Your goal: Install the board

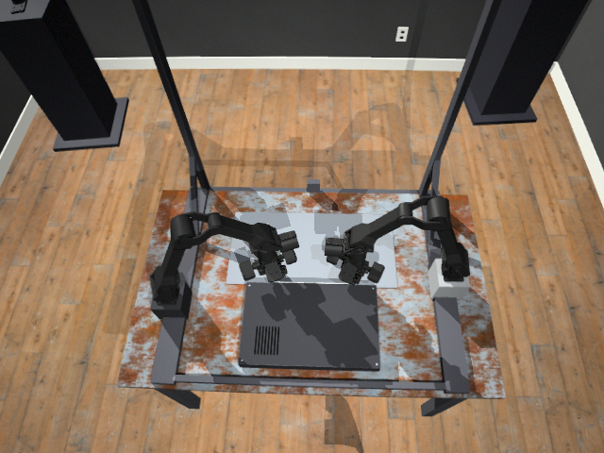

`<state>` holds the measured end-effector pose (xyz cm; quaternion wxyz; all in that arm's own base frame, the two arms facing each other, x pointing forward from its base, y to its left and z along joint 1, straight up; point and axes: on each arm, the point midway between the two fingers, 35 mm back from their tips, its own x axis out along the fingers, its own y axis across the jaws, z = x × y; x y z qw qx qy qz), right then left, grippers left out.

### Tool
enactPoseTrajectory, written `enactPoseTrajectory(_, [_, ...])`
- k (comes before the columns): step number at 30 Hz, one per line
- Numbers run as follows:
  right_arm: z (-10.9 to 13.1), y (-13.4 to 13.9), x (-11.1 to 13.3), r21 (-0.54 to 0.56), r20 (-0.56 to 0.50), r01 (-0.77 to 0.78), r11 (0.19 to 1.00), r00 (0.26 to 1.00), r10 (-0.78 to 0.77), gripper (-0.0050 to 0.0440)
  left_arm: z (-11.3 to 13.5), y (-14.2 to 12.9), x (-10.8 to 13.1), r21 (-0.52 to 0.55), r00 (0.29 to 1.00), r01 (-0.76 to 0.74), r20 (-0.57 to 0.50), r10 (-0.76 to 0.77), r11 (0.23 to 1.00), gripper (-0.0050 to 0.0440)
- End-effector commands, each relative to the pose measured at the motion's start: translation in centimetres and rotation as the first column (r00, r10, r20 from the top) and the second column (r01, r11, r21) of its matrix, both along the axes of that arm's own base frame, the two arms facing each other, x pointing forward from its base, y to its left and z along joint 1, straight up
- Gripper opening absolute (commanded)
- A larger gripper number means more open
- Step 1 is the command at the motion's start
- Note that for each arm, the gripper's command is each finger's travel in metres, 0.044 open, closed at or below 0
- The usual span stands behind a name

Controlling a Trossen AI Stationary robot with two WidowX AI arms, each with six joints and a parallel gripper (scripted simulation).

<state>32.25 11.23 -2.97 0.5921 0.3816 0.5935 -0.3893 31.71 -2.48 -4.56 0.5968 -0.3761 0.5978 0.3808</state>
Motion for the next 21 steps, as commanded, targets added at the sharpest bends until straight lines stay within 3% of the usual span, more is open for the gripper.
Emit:
enactPoseTrajectory(1, [0.7, 0.1, 1.0, 0.007, 0.024, 0.078, 0.997, 0.997, -0.078, 0.0008, 0.6, 0.1, 1.0, 0.004, 0.997, -0.069, 0.024, 0.069, 0.998, 0.0008])
enactPoseTrajectory(11, [0.7, 0.0, 2.0, 0.013, 0.023, 0.33, 0.944, 0.943, -0.331, 0.0008, 0.6, 0.1, 1.9, -0.005, 0.945, -0.327, 0.023, 0.327, 0.945, 0.0008])
enactPoseTrajectory(21, [1.0, 0.0, 2.2, 0.018, 0.028, 0.37, 0.929, 0.928, -0.371, 0.0008, 0.8, 0.2, 2.2, -0.008, 0.927, -0.374, 0.028, 0.374, 0.927, 0.0008])
